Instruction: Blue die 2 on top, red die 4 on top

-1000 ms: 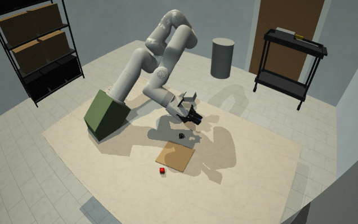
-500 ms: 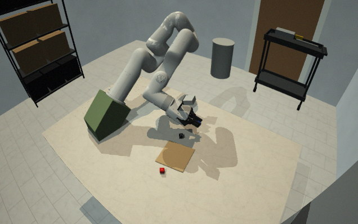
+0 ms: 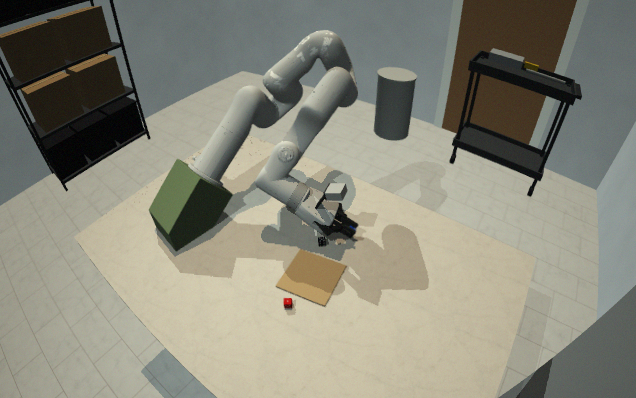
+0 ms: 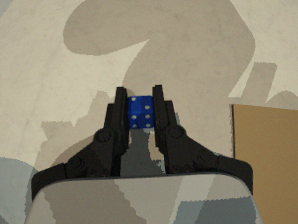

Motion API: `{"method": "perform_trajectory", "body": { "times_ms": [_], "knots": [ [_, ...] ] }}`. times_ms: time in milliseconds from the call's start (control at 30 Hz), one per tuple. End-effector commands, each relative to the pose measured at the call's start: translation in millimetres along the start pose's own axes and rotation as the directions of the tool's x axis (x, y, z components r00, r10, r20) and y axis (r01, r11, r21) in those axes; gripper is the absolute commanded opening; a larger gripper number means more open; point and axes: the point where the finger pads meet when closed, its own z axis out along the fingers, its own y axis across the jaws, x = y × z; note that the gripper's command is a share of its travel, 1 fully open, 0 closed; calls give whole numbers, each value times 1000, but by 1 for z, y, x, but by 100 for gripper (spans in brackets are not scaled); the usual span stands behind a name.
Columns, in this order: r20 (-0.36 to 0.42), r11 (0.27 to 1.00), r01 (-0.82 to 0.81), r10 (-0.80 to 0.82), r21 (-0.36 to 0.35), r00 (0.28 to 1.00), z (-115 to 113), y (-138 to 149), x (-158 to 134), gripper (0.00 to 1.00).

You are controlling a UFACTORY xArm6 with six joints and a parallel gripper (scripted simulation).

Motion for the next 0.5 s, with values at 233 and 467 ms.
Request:
{"method": "perform_trajectory", "body": {
  "times_ms": [233, 467],
  "knots": [
    [-6, 1000, 0, 0, 0, 1000, 7, 0, -10, 15],
    [-6, 1000, 0, 0, 0, 1000, 7, 0, -10, 15]
  ]
}}
